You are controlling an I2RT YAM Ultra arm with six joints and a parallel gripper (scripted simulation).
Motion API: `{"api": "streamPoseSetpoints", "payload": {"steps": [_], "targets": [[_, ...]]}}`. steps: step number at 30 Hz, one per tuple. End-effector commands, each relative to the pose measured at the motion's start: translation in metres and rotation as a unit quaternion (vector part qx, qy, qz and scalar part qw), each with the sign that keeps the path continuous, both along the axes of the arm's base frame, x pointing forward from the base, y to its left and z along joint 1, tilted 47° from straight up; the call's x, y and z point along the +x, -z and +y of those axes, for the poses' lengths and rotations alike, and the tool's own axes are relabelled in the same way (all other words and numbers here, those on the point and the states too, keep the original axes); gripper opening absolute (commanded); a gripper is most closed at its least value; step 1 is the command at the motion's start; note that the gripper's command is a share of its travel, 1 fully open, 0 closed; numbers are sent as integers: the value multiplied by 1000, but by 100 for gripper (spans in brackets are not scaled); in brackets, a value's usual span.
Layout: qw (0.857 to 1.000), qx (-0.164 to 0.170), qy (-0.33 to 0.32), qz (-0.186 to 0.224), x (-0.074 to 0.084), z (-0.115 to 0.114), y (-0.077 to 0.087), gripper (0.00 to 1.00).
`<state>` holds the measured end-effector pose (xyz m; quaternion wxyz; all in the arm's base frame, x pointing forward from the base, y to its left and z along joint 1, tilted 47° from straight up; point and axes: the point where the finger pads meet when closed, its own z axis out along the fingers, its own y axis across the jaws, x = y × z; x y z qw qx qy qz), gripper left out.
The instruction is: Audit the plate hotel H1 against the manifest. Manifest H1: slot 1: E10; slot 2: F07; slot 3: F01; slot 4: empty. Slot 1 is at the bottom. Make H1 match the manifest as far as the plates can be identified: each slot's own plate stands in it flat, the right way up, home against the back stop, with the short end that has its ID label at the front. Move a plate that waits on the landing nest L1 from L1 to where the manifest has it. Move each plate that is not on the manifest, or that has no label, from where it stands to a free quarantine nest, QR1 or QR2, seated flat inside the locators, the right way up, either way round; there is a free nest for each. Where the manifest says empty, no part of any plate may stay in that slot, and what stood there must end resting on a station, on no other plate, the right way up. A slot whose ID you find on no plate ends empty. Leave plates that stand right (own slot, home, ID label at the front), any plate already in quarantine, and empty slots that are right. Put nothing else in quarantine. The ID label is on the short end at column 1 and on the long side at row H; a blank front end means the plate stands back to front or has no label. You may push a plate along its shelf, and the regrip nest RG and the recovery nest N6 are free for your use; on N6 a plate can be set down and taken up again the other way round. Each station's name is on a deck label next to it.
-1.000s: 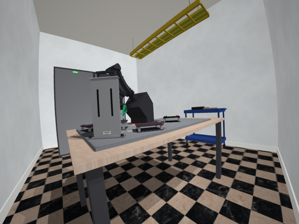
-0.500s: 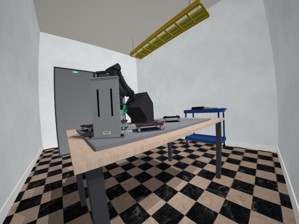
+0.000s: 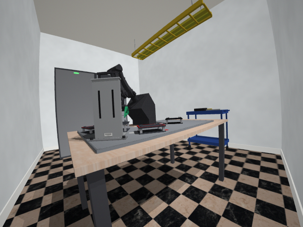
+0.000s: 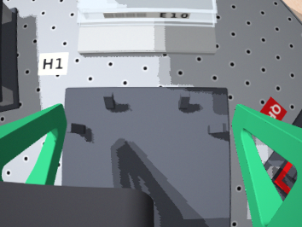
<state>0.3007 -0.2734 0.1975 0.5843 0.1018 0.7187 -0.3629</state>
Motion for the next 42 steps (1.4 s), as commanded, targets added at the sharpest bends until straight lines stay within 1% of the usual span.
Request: {"api": "streamPoseSetpoints", "payload": {"steps": [1,3,4,5,6,8,18,21,23,25,26,27,40,41,42], "targets": [[1000,-4,-5,-5,4,1,-6,100],[1000,-4,-5,-5,4,1,-6,100],[1000,-9,-12,-11,9,2,-11,100],[1000,-2,-8,-4,0,4,1,100],[1000,-2,-4,-4,-5,3,2,100],[1000,-8,-3,-9,-8,5,-2,100],[1000,-9,-3,-8,-21,9,9,100],[1000,-9,-7,-8,-20,12,10,100],[1000,-9,-3,-7,-24,10,12,100],[1000,-9,-6,-7,-23,12,12,100],[1000,-14,-9,-13,-20,11,6,100],[1000,-17,-9,-15,-19,11,3,100],[1000,-16,-9,-14,-19,11,3,100],[1000,-5,-8,-4,-24,14,15,100],[1000,1,-6,1,-26,14,18,100]]}}
